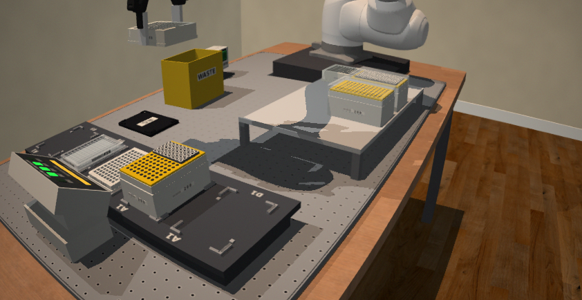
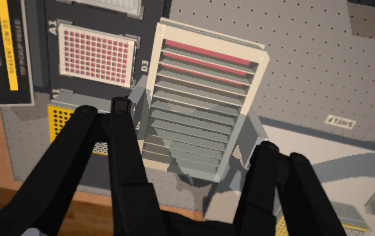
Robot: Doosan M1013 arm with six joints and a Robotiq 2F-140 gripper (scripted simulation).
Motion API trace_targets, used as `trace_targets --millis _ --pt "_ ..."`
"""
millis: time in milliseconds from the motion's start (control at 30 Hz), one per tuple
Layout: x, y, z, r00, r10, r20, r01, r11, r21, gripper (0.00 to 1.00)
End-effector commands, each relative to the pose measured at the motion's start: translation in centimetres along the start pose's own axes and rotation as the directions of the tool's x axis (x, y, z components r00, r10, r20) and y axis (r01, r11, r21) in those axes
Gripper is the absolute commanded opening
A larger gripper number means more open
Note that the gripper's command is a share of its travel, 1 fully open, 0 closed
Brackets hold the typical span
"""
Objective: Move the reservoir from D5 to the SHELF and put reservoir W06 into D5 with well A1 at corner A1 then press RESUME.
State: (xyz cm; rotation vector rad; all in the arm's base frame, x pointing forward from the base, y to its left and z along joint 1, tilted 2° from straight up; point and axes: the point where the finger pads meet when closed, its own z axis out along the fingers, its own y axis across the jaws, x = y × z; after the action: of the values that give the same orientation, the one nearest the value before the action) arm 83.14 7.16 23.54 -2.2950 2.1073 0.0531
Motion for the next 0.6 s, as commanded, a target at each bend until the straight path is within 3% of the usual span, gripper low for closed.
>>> trace_targets --millis 0,567 --pt "-0.5 0.0 0.0 1.000 0.000 0.000 0.000 1.000 0.000 0.00" --pt "-3.7 0.2 0.0 1.000 0.000 0.000 0.000 1.000 0.000 0.00"
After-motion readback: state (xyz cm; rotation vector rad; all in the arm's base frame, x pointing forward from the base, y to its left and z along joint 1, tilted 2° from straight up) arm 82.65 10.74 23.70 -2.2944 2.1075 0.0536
